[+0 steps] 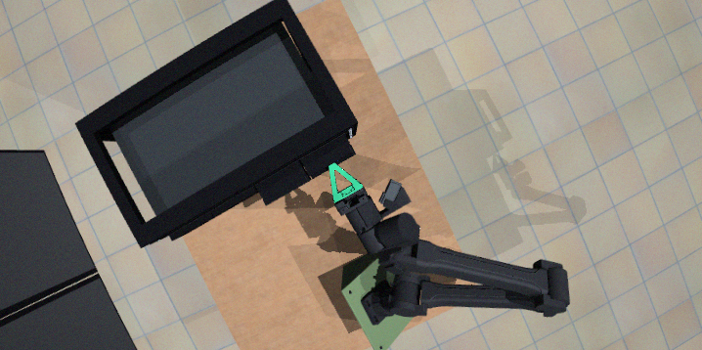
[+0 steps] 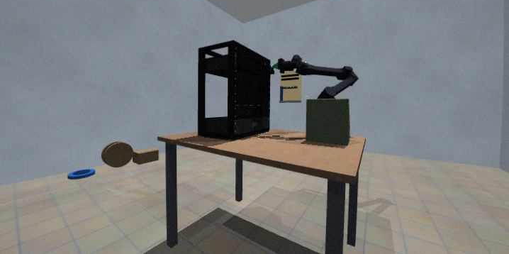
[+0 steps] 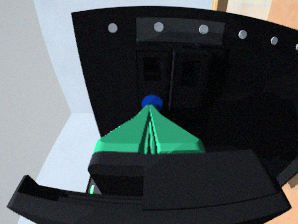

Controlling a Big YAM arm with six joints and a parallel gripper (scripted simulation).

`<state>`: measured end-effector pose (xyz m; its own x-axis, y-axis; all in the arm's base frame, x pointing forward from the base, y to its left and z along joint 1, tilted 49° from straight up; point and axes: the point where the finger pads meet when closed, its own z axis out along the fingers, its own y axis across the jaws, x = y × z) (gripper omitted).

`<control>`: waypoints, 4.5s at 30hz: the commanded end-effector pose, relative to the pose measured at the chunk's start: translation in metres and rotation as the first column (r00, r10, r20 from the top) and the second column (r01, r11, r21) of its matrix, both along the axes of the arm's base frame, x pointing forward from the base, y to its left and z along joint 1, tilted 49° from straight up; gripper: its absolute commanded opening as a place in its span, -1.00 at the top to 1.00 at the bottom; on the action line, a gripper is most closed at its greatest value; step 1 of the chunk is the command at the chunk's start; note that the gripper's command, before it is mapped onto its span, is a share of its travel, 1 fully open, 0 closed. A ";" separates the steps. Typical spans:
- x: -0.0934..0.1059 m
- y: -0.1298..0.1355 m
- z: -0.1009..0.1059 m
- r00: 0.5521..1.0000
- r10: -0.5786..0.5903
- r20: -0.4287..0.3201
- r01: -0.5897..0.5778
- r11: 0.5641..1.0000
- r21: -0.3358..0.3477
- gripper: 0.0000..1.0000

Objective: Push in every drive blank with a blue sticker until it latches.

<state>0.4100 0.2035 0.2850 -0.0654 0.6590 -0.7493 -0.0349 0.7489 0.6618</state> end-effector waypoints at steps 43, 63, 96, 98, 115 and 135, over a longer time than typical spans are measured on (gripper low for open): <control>0.052 -0.003 0.024 0.999 -0.022 0.038 0.021 1.000 0.019 1.00; 0.052 -0.003 0.024 0.999 -0.022 0.038 0.021 1.000 0.019 1.00; -0.075 -0.011 0.003 1.000 0.004 -0.003 -0.004 1.000 0.003 1.00; -0.079 -0.011 0.003 1.000 0.004 -0.003 -0.004 1.000 0.004 1.00; -0.164 -0.015 0.002 1.000 0.003 -0.001 -0.003 1.000 0.007 1.00; -0.228 -0.013 0.027 1.000 0.002 0.004 -0.003 0.998 0.061 1.00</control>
